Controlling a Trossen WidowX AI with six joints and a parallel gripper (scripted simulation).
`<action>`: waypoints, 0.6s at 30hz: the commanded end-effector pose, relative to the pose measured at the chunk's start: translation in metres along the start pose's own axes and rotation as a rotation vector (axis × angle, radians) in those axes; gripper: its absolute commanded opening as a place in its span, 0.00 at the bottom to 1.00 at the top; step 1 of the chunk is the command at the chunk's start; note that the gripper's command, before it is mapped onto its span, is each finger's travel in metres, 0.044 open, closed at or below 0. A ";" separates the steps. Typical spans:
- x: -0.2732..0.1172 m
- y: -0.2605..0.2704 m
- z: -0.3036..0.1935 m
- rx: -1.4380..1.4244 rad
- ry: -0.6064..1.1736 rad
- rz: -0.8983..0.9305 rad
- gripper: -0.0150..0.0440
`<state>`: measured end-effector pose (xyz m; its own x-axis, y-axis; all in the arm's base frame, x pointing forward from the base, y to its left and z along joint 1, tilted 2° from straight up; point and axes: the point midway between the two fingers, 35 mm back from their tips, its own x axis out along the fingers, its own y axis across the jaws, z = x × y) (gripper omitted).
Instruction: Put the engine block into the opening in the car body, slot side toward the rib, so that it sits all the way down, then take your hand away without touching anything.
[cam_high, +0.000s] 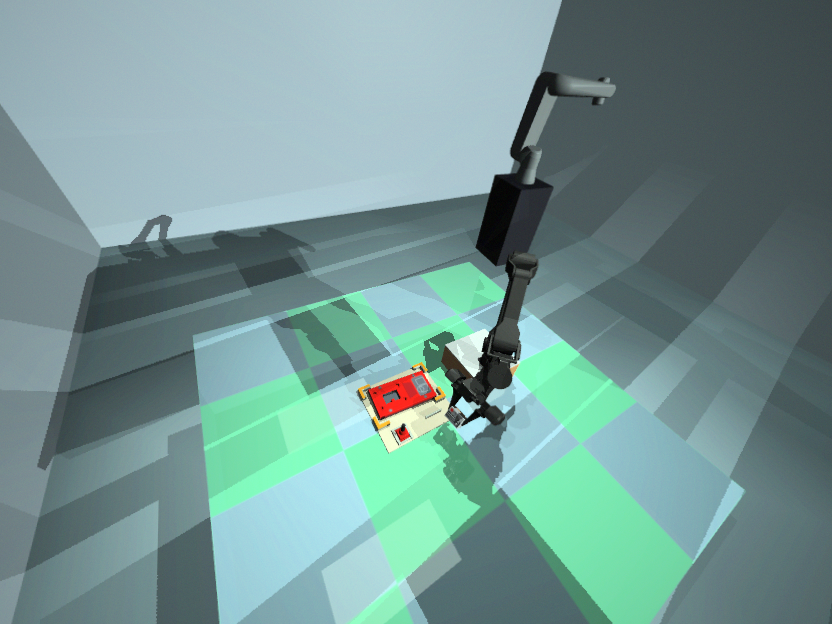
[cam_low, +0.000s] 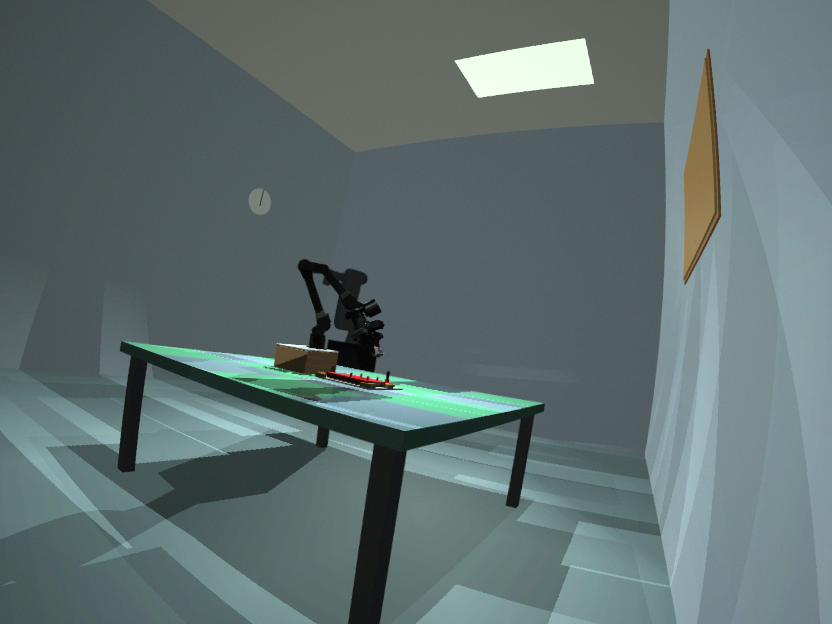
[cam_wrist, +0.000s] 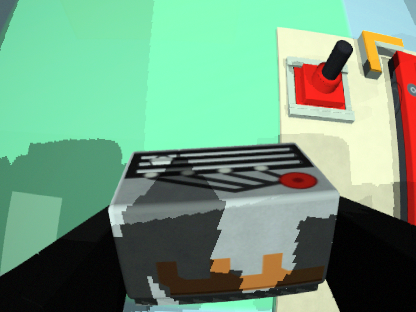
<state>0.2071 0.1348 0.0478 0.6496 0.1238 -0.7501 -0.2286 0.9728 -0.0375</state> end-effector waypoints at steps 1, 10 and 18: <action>0.000 -0.001 -0.001 0.007 -0.017 -0.001 0.25; 0.007 0.001 -0.010 0.006 -0.137 -0.002 0.25; 0.017 0.000 -0.020 0.007 -0.155 -0.002 0.25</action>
<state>0.2048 0.1351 0.0286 0.7495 0.1532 -0.6440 -0.2244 0.9741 -0.0294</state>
